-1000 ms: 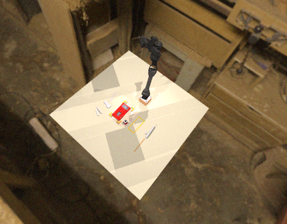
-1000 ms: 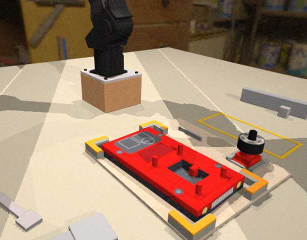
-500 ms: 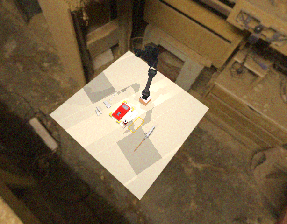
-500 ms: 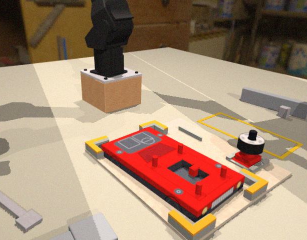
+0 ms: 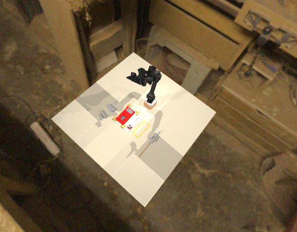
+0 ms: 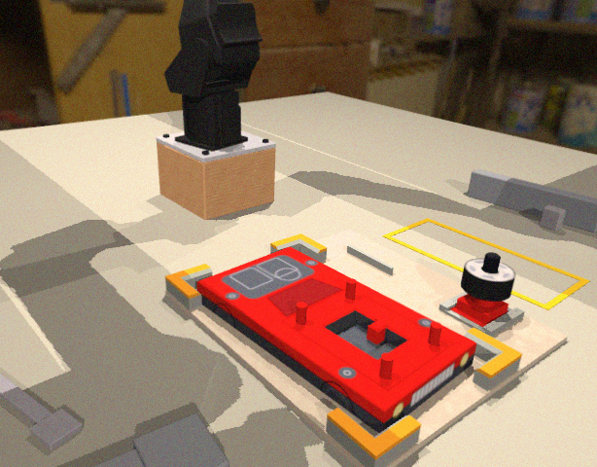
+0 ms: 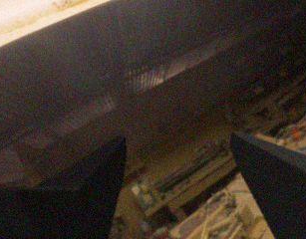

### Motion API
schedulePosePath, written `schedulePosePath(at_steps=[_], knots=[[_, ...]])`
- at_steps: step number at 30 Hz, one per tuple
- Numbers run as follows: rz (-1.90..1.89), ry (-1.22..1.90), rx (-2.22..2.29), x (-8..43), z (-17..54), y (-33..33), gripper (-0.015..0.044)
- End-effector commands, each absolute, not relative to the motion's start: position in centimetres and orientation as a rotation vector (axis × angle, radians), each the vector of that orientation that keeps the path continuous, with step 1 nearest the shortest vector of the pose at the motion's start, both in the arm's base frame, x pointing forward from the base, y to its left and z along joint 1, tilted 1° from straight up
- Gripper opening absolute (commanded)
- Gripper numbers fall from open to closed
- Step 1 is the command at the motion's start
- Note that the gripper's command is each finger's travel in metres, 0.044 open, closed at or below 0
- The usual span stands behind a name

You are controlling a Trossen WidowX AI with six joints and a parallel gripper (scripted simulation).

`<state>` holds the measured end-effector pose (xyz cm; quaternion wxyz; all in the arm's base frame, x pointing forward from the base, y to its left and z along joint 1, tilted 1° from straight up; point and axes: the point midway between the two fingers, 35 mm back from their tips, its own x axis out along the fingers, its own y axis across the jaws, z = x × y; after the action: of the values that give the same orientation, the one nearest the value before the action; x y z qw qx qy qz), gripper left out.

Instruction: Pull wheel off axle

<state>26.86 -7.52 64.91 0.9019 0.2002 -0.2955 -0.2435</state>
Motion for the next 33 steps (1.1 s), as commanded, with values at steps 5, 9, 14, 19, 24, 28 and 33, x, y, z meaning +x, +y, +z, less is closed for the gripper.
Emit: schedulePosePath(at_steps=[5, 9, 14, 19, 24, 28, 33], knots=[[-0.444, -0.35, 0.513, 35.4, 57.1, -6.7, 0.03], [-0.436, -0.215, 0.577, 38.7, 52.7, -6.4, 0.03], [-0.452, -0.046, 0.663, 42.0, 46.6, -6.2, 0.03], [-0.505, 0.108, 0.735, 44.1, 40.1, -6.2, 0.03], [-0.549, 0.254, 0.822, 45.1, 34.9, -6.0, 0.03], [-0.617, 0.407, 0.918, 45.4, 29.4, -5.8, 0.03], [-0.734, 0.593, 1.038, 44.6, 23.0, -5.5, 0.03]])
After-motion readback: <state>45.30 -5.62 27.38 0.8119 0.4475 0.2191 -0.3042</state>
